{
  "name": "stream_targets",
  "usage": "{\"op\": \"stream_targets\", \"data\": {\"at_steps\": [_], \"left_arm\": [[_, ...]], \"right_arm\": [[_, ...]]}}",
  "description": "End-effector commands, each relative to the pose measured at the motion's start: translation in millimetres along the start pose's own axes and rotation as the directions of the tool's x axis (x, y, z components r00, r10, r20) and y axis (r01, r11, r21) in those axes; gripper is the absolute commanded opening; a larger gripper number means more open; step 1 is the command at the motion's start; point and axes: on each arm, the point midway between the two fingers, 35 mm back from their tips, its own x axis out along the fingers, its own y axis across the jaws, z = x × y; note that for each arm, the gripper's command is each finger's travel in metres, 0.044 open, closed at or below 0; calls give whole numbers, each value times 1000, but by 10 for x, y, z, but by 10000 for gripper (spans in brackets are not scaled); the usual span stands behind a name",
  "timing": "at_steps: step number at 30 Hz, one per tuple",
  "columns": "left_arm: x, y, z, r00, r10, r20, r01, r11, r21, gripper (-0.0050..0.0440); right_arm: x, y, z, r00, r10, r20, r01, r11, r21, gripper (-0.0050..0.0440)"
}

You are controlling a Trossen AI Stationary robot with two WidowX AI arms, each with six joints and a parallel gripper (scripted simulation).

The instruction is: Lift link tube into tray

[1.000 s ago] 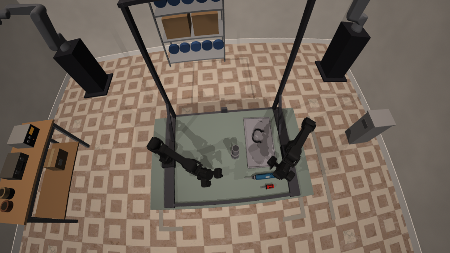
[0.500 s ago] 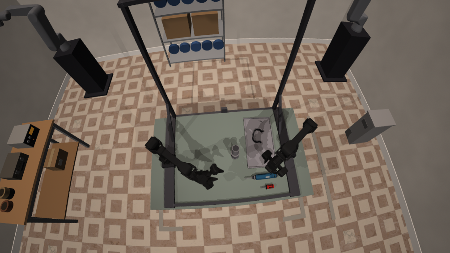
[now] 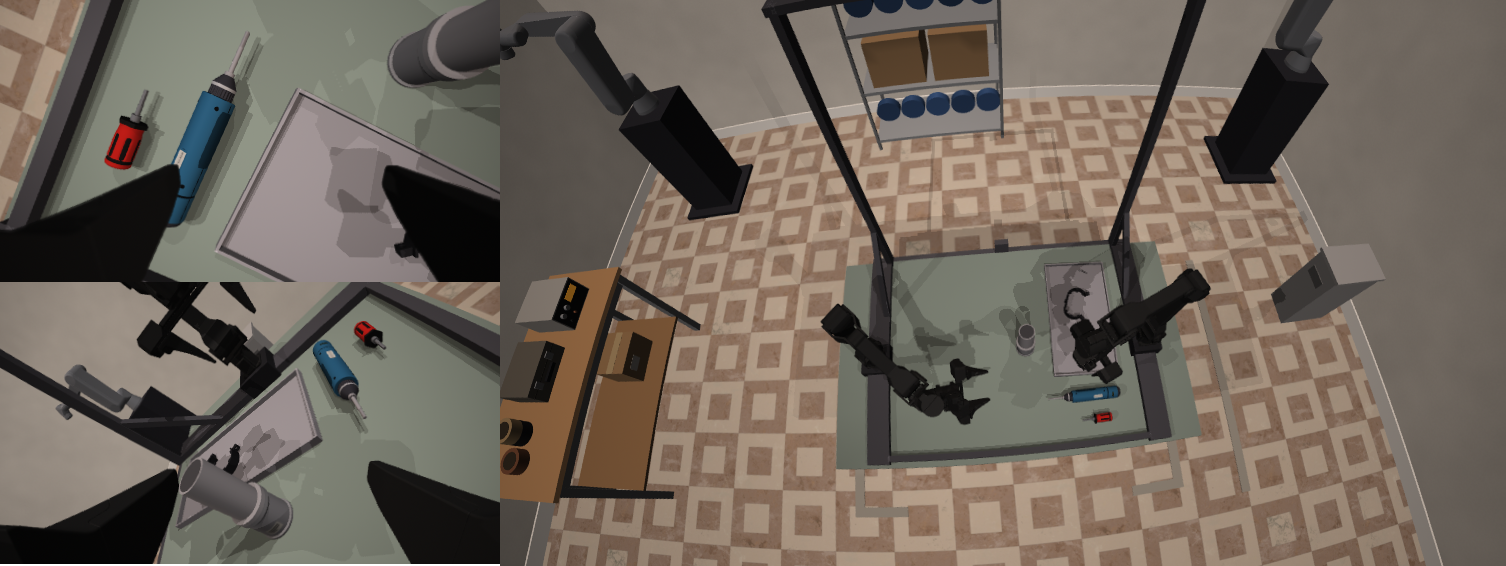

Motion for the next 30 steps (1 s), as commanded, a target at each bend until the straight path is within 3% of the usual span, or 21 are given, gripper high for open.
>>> {"op": "stream_targets", "data": {"at_steps": [1, 13, 15, 20, 25, 30], "left_arm": [[-37, -220, 159, 999, -14, 31, 13, 998, 54, 440], [-2, -1112, 499, 994, -95, 51, 76, 953, 293, 440], [-2, -1112, 499, 994, -95, 51, 76, 953, 293, 440], [10, -1469, 628, 990, -131, 51, 102, 919, 381, 440], [24, -1695, 707, 987, -153, 46, 118, 893, 435, 440], [27, -1755, 731, 986, -157, 47, 120, 885, 450, 440]], "right_arm": [[-113, 103, 6, 994, 104, 23, -98, 980, -171, 440], [-452, 355, -144, 948, 319, -3, -249, 736, -630, 440], [-452, 355, -144, 948, 319, -3, -249, 736, -630, 440], [-544, 402, -213, 930, 367, -25, -264, 620, -739, 440], [-561, 412, -226, 927, 374, -29, -267, 603, -752, 440], [-561, 412, -226, 927, 374, -29, -267, 603, -752, 440]]}}
